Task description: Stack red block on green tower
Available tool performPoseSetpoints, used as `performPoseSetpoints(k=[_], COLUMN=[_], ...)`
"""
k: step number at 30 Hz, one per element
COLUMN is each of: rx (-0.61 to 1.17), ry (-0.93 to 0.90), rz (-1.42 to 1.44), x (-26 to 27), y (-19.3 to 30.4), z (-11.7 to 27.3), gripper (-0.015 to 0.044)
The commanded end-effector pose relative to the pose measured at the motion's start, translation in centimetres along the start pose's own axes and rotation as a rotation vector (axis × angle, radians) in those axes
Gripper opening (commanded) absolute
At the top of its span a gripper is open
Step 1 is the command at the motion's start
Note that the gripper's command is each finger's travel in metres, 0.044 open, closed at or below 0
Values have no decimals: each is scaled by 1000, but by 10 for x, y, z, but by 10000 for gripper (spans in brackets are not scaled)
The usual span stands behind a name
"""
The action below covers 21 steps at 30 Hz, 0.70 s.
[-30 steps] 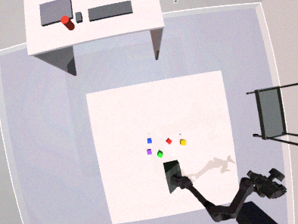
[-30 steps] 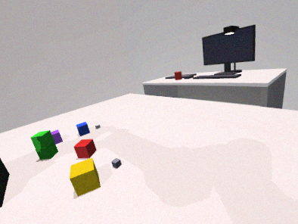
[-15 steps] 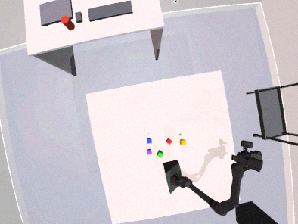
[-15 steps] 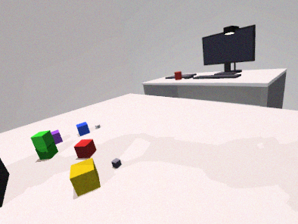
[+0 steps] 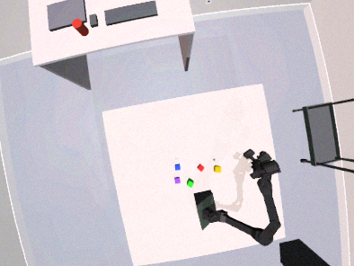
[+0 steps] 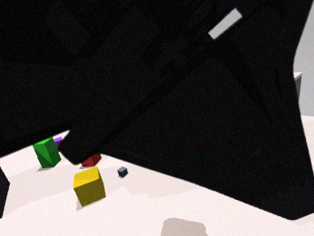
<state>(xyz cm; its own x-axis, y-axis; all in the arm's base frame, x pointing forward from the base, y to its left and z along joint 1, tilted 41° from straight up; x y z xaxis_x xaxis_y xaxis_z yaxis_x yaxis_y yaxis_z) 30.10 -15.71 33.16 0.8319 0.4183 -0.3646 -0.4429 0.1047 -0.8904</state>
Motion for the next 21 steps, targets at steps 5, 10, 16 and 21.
performPoseSetpoints(k=[5,10,16,21], rx=[156,239,319,373], ry=[-209,-327,-446,-519], rz=[389,665,1009,1306], x=[73,109,138,150], y=[56,96,145,185], z=[24,48,83,114], gripper=[440,440,440,440])
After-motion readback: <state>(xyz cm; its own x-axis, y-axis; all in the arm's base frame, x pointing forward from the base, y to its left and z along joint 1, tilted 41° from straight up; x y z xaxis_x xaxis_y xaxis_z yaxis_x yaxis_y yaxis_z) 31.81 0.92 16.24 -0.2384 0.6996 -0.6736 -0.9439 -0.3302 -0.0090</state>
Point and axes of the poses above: the point midway between the two fingers, 35 mm back from their tips, its own z axis back along the fingers, its own x axis across the jaws, y = z × x, the point moved 10 cm from there along z, back along the fingers, and after that the axes turned 4 degrees about -z, right-handed, at the moved point
